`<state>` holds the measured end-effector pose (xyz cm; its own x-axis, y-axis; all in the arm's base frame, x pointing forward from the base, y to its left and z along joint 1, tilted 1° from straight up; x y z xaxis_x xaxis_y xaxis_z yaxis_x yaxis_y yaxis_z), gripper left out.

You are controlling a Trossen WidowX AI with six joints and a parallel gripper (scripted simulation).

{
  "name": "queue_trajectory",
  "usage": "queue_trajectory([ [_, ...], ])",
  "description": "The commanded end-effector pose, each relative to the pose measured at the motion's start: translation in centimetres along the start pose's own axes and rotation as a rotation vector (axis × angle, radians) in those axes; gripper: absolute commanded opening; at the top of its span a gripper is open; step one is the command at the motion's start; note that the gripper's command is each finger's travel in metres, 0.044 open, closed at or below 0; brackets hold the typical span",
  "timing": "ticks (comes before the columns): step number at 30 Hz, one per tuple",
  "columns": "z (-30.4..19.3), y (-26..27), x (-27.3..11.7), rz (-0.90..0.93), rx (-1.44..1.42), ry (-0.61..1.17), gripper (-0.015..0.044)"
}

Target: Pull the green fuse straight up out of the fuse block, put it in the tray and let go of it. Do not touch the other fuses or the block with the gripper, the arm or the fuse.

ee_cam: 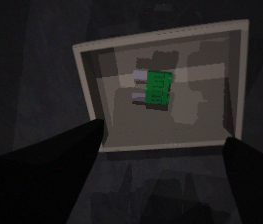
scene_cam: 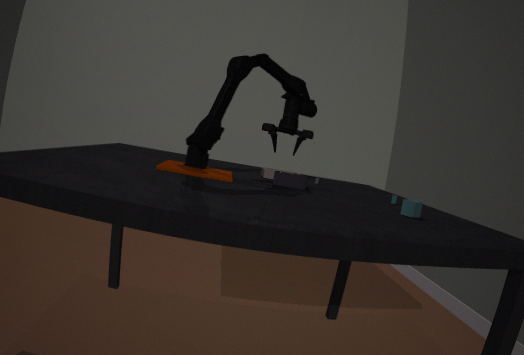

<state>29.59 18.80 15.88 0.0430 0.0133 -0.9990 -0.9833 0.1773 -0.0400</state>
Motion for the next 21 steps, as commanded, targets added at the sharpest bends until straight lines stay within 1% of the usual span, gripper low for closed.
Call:
queue_trajectory([
  [1, -0.03, -0.01, -0.37, -0.003, 0.004, 0.001, 0.033],
  [21, -0.03, 0.03, -0.1, 0.002, 0.0, 0.001, 0.033],
])
Point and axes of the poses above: the point midway between the two fingers, 35 mm back from their tips, its own x axis out along the fingers, its own y axis across the jaws, z = x × y, the point moved 3 cm from there along -x, back along the fingers, and after that the axes turned 3 degrees about -x, right-handed, at the moved point
